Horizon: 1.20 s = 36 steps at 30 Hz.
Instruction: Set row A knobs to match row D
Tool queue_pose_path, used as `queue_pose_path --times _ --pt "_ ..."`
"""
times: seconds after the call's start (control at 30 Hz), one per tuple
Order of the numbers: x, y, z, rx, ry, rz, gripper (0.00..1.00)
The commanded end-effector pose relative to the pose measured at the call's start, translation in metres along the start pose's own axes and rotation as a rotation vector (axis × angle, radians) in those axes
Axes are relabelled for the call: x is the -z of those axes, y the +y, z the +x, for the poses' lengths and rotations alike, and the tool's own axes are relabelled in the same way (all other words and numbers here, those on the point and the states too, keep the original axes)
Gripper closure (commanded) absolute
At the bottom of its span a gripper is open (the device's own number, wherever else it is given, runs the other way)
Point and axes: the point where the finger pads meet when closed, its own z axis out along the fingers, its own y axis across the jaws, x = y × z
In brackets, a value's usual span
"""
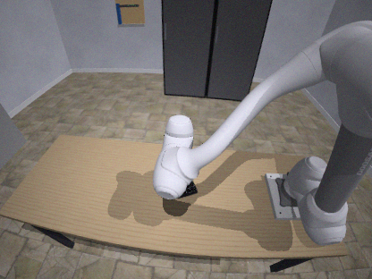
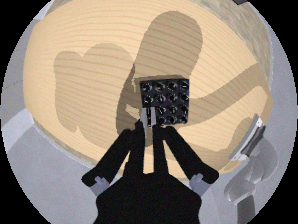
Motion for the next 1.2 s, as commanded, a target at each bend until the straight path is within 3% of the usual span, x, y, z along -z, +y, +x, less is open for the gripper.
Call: queue_pose_path --times 0.0,0.77,1.17 --pt "-0.0039 0.0012 -0.0021 0.043 0.0 -0.002 0.95" --pt "-0.0039 0.0012 -0.0021 0.364 -0.001 -0.002 0.95" --pt "-0.0039 0.0012 -0.0021 0.665 -0.001 -0.002 0.95"
